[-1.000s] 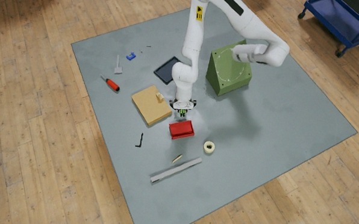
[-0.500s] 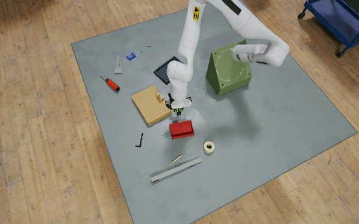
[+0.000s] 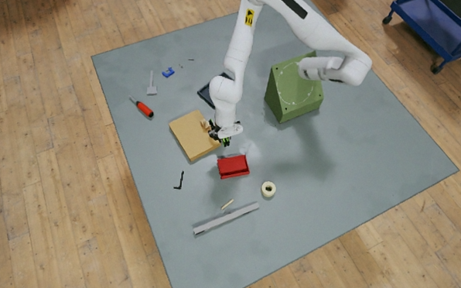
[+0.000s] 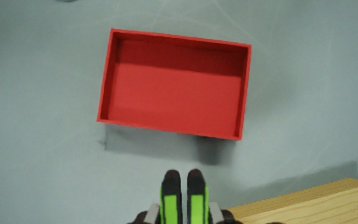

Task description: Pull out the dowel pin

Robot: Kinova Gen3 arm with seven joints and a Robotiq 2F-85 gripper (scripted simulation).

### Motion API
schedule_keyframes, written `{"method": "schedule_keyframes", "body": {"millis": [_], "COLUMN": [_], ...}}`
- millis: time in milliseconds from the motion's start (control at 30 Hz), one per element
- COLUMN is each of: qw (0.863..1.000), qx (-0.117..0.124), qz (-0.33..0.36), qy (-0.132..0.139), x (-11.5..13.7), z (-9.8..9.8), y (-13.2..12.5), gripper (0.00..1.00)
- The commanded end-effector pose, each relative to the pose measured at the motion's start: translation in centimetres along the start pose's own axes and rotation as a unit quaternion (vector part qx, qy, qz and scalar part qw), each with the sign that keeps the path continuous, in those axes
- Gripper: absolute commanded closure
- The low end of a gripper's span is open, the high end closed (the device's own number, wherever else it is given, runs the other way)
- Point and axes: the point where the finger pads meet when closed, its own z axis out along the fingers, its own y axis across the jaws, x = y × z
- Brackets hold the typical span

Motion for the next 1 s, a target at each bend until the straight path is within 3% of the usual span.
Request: {"method": "schedule_keyframes", "body": {"millis": [0, 967], "qw": [1.000, 0.996], "qx": [0.000, 0.000], "qz": [-0.012, -0.086], "qy": [0.000, -0.003], "x": [-0.2, -1.8], "z": [-0.1, -0.1], "y": [0.3, 1.5], "gripper": [0.68, 0.68]}}
